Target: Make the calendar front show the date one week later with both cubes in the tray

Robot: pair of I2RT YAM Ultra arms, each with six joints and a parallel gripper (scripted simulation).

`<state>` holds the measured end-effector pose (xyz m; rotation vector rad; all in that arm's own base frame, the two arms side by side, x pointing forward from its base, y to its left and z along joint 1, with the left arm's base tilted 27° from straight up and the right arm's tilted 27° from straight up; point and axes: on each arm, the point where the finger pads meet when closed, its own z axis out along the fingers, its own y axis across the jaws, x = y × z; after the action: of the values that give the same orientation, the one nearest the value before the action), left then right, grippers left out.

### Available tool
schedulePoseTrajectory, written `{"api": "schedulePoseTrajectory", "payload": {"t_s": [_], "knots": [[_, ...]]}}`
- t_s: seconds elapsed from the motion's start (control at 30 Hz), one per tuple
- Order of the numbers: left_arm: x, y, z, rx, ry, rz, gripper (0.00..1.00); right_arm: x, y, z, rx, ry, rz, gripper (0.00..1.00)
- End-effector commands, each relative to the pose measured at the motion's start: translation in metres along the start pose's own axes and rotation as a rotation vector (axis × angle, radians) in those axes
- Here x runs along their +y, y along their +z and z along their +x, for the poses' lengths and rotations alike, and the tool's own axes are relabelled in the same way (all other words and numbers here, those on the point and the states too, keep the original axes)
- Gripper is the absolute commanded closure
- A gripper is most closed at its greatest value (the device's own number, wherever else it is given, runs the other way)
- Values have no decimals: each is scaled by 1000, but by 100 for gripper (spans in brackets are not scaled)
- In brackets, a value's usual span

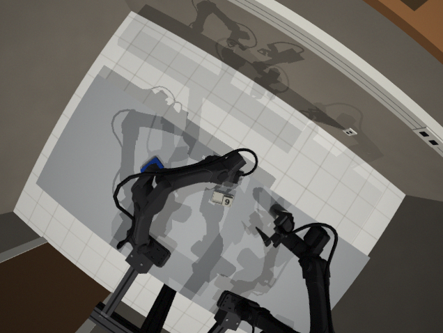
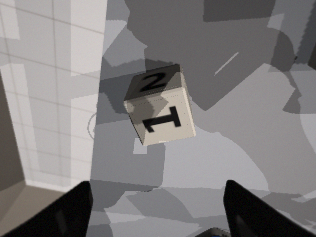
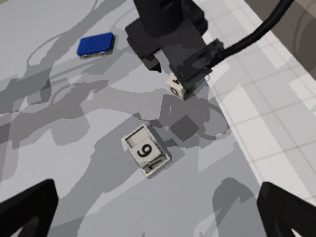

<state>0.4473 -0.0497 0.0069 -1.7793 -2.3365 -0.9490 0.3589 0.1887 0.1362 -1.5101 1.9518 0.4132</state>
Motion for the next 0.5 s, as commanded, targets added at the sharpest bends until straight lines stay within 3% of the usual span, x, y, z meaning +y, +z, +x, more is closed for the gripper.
{"api": "schedulePoseTrajectory", "payload": {"t_s": [0.0,0.2,0.47], "knots": [[-15,-16,-18,152,274,-31,30,9,-2,-19,-44,-40,-39,0],[-27,-29,-47,244,499,-94,30,9,-2,-19,-44,-40,-39,0],[-32,-29,-60,208,477,-98,30,3,-7,-23,-98,-82,11,0]]}}
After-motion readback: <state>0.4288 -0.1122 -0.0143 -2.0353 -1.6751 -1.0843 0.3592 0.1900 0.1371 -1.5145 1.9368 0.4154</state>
